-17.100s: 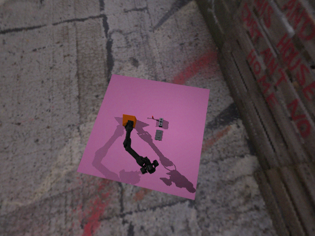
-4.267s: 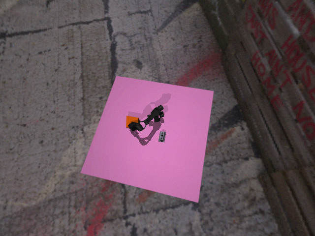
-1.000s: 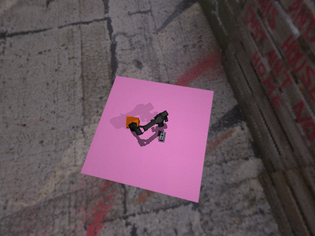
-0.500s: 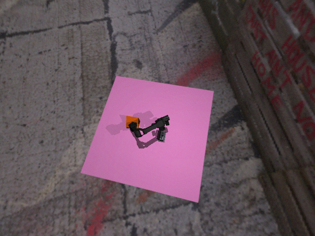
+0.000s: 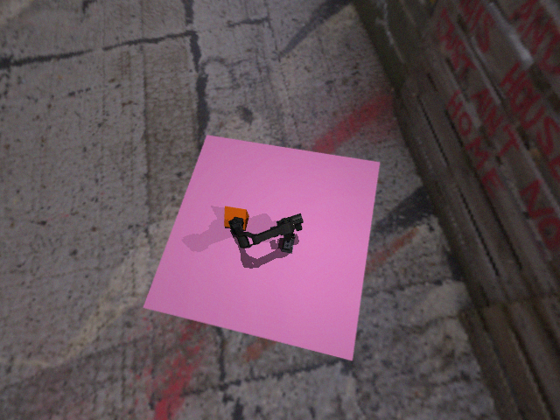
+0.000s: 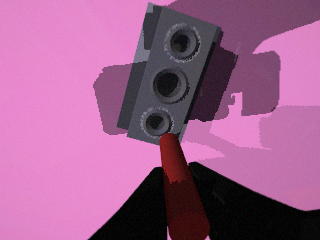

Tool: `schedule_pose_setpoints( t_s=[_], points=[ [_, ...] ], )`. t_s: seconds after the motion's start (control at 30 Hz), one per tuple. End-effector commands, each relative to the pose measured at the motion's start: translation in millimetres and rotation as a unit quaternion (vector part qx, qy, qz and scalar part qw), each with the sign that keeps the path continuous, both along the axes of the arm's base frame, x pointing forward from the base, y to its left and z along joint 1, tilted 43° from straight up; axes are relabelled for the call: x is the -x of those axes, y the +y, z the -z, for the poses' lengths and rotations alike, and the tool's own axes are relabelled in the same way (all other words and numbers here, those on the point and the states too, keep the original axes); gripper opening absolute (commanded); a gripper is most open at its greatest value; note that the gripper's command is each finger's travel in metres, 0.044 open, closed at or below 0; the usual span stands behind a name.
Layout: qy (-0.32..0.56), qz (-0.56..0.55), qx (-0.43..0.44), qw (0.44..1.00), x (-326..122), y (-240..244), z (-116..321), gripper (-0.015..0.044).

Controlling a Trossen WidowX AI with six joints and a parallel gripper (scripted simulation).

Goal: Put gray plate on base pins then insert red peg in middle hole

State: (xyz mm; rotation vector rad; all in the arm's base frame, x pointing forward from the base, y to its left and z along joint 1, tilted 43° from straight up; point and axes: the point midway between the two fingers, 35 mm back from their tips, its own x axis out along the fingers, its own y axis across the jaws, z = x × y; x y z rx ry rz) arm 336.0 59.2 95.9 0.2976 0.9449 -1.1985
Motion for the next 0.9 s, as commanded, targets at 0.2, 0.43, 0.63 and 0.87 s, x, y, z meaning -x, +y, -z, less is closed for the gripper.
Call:
schedule_pose_setpoints(
  t_s=[0.2, 0.43, 0.63, 0.87],
  points=[
    [-0.005, -0.001, 0.008, 1.000, -11.3, -22.7, -22.2, 0.0000],
    [-0.005, -0.001, 0.009, 1.000, -12.6, -25.4, -24.2, 0.0000],
    [-0.005, -0.001, 0.009, 1.000, -12.6, -25.4, -24.2, 0.0000],
    [-0.005, -0.001, 0.009, 1.000, -12.6, -25.4, -24.2, 0.0000]
  ],
)
